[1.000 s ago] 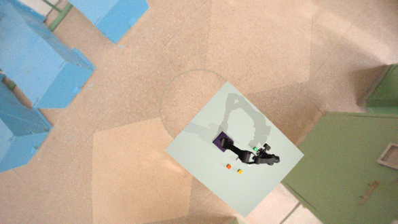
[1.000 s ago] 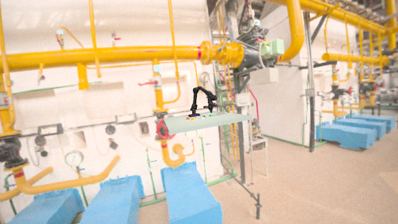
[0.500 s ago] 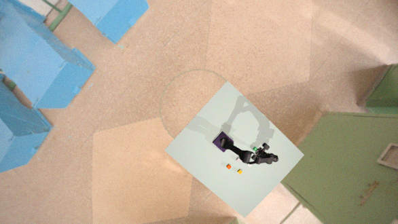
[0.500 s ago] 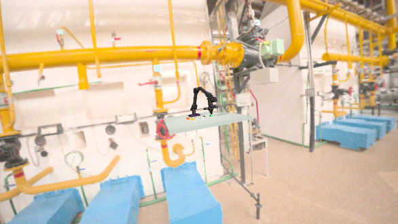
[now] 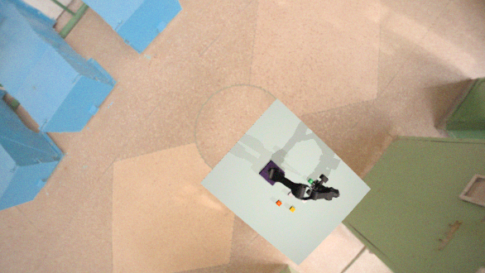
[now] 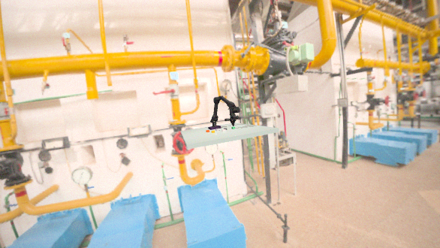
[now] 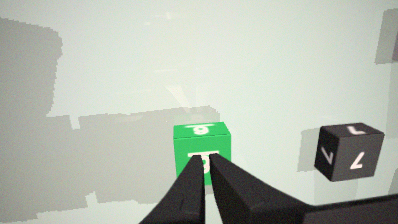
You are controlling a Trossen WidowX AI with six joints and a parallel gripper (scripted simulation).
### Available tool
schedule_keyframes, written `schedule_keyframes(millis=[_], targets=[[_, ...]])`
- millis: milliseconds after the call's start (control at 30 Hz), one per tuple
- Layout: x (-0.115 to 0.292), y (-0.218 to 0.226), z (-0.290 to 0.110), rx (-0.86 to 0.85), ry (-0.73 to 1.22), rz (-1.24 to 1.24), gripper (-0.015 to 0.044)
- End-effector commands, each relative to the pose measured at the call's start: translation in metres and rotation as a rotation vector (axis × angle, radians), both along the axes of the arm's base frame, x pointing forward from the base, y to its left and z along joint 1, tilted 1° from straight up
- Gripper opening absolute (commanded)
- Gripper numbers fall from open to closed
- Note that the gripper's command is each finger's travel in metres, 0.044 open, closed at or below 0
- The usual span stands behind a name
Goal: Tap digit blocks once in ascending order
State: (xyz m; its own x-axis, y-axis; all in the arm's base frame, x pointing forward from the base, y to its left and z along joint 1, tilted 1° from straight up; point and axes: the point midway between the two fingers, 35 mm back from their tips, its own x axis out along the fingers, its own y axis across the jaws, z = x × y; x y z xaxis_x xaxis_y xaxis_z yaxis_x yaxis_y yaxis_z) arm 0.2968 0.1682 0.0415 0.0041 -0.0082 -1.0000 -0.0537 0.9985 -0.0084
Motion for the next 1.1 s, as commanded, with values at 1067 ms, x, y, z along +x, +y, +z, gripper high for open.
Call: schedule_keyframes(millis=[1067], targets=[[-0.01,-0.102,0.06,0.0,-0.014,-0.003,0.002]])
